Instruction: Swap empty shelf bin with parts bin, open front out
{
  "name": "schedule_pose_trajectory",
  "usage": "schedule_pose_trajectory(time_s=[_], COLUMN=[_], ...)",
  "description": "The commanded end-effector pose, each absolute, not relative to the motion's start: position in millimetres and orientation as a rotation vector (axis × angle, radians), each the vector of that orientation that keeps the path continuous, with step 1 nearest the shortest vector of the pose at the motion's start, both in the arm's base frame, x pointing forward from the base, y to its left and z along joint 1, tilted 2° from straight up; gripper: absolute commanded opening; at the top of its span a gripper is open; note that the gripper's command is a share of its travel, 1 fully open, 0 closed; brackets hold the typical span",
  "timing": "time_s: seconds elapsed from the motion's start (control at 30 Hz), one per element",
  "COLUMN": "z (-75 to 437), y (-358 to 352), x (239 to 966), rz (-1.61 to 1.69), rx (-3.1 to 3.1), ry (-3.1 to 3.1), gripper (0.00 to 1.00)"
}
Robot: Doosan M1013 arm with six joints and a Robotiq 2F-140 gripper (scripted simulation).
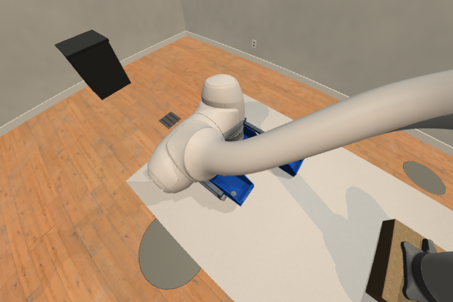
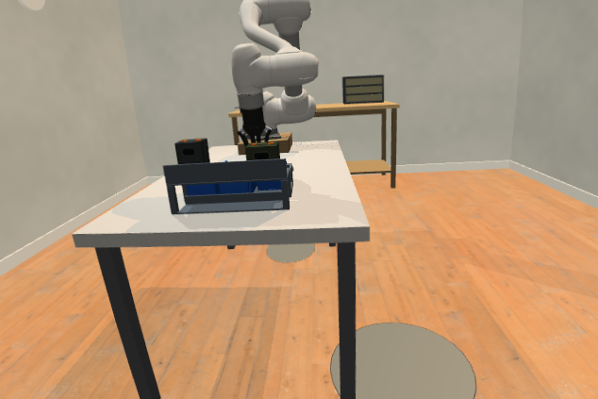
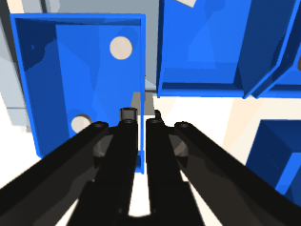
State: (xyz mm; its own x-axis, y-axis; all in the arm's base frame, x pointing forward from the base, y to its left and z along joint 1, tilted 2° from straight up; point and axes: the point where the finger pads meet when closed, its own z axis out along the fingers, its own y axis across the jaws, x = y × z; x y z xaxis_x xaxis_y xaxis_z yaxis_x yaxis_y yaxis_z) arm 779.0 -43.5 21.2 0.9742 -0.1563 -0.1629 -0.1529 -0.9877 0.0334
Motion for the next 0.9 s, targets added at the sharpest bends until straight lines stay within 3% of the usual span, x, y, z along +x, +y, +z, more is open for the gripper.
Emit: schedule_pose_trajectory(time_s=[0.0,0.87], z=[21.0,19.6], y=[-43.9,-45.5], x=[781.5,791.4], rz=[-0.25,-0.216], rx=[3.101,3.102], ry=[-0.243,-0.242], gripper=[0.1,0.1])
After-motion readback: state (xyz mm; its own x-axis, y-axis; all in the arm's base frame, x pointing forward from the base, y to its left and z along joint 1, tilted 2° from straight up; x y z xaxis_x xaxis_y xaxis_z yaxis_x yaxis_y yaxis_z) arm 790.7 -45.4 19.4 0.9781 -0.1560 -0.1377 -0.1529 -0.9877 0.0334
